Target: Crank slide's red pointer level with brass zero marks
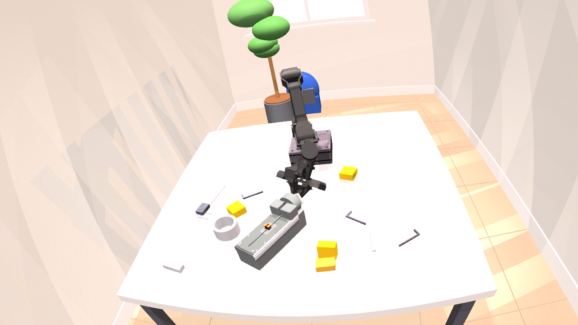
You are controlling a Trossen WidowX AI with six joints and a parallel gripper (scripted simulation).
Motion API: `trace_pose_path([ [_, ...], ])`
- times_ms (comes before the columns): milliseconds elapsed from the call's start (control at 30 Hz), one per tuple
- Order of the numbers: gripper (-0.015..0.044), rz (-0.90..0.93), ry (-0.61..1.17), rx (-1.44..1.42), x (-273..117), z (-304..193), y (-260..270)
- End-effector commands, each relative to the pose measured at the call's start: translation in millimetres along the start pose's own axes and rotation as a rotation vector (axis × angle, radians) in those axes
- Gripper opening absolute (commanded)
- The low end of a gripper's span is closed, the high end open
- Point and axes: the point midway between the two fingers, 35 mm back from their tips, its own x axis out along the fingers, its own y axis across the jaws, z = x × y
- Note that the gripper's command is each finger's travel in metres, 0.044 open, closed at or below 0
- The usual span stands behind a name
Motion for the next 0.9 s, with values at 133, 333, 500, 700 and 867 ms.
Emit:
trace_pose_path([
  [133,0.0,-0.005,-0.005,-0.001,-1.2,1.0,-0.7],
  [333,0.0,-0.005,-0.005,-0.001,-1.2,1.0,-0.7],
  [500,0.0,-0.001,-0.001,0.0,-0.3,0.3,-0.2],
  [700,0.0,-0.001,-0.001,0.0,-0.3,0.3,-0.2],
  [867,0.0079,-0.001,-0.001,0.0,-0.3,0.3,-0.2],
])
